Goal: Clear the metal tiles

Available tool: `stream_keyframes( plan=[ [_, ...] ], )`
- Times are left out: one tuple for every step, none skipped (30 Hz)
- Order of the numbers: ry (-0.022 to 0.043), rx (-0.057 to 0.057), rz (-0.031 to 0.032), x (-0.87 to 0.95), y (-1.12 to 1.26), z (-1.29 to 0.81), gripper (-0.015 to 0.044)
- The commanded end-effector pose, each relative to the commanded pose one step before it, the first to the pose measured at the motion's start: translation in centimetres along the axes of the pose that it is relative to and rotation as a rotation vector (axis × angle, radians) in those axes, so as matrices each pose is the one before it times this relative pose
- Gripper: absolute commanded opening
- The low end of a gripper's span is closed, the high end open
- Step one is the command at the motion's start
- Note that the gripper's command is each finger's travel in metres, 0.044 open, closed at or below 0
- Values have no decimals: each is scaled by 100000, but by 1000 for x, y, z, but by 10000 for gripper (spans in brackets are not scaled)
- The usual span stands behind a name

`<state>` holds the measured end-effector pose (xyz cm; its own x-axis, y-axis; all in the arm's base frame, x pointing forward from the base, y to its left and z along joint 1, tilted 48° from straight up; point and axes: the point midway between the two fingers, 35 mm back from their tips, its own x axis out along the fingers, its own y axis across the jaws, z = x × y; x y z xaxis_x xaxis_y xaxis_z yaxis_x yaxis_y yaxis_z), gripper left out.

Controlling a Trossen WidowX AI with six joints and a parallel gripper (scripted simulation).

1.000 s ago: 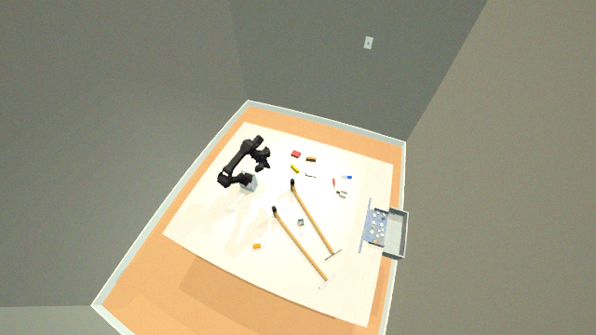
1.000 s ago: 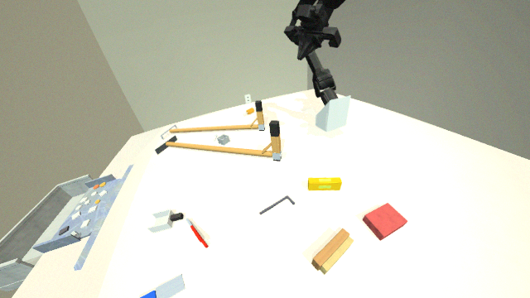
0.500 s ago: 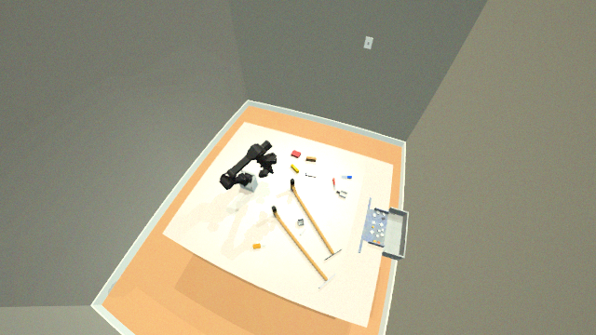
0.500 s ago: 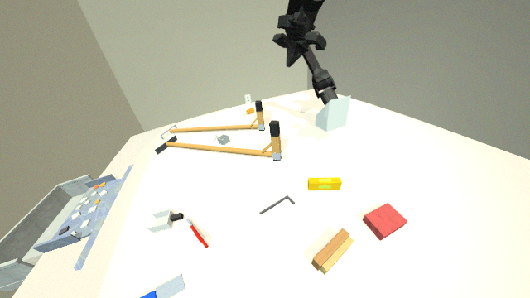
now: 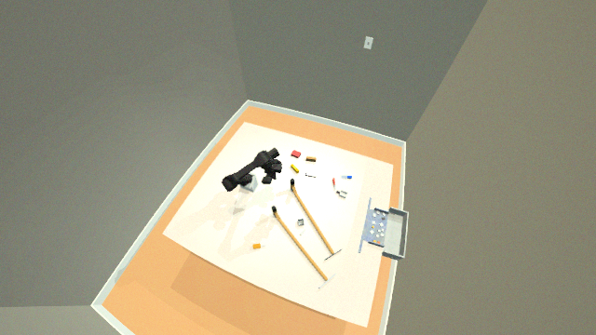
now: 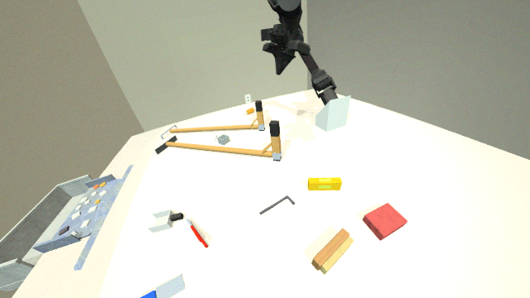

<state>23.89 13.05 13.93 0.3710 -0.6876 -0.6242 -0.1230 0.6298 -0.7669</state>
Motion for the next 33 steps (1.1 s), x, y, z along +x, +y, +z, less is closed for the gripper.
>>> stream_keyframes(
  plan=[
    [4356,3446,530,971,-745,528,0],
    [927,761,-27,226,-191,105,0],
    [925,763,-27,227,-192,106,0],
    [923,764,-27,227,-193,106,0],
    [922,765,-26,227,-194,106,0],
    [920,767,-26,228,-195,107,0],
    [919,768,-26,228,-195,107,0],
    [917,770,-26,228,-196,108,0],
    [916,771,-26,229,-197,108,0],
    [914,772,-25,229,-198,108,0],
    [912,774,-25,229,-199,109,0],
    [911,775,-25,230,-200,109,0],
    [909,776,-25,230,-201,110,0],
    [907,778,-25,230,-201,110,0],
    [906,779,-24,230,-202,110,0],
    [904,781,-24,231,-203,111,0],
    [903,782,-24,231,-204,111,0],
    [901,783,-24,231,-205,112,0],
    [899,785,-24,232,-206,112,0],
    [898,786,-23,232,-207,112,0],
    [896,787,-23,232,-208,113,0],
    [895,789,-23,233,-208,113,0],
    [893,790,-23,233,-209,113,0],
    [891,791,-23,233,-210,114,0],
    [890,793,-23,233,-211,114,0],
    [888,794,-22,234,-212,115,0],
    [886,795,-22,234,-213,115,0],
    [885,797,-22,234,-214,115,0],
    [883,798,-22,234,-215,116,0],
    [881,799,-22,235,-215,116,0],
    [880,801,-22,235,-216,116,0],
    [878,802,-22,235,-217,117,0],
    [876,803,-22,236,-218,117,0]
  ],
)
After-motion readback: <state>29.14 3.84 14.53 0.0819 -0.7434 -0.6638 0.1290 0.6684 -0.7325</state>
